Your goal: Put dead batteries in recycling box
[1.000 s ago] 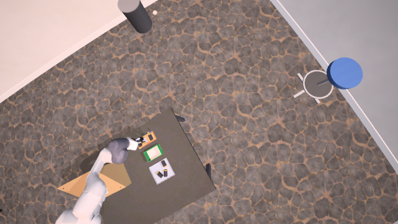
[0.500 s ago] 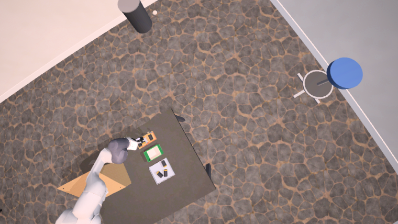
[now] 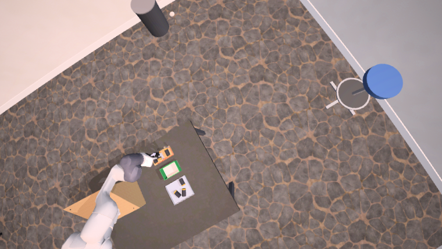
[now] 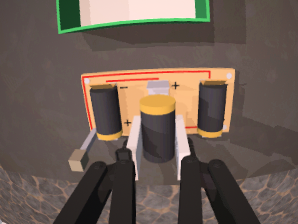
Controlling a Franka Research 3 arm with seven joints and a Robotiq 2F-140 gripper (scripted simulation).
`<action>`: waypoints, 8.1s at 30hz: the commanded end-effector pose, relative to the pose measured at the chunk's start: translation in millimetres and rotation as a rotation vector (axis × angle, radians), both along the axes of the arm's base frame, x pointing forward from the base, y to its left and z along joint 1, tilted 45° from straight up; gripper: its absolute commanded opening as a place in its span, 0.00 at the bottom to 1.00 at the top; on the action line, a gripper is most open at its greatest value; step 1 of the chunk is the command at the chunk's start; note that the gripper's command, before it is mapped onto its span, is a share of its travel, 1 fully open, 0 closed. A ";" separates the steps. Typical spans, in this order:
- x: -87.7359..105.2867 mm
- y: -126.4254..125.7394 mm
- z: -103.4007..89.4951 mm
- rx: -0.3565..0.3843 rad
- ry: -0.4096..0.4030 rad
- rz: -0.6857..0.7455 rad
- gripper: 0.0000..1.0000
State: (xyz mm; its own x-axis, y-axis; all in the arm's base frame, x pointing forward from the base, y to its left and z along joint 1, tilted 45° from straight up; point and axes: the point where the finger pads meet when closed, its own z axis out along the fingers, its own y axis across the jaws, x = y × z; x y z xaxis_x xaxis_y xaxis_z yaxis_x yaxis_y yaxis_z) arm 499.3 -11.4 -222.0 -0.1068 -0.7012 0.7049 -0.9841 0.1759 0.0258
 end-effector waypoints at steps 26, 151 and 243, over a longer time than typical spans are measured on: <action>1.1 2.1 -0.4 0.003 -0.003 -0.001 0.16; 1.0 -8.8 -8.6 0.003 -0.003 -0.001 0.16; 3.2 2.3 2.8 0.003 -0.003 -0.001 0.29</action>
State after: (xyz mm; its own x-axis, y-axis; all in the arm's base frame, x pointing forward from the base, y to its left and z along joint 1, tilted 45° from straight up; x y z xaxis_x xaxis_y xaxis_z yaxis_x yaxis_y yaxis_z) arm 504.3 -17.7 -228.4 -0.1137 -0.7061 0.6989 -0.9848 0.1731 0.0147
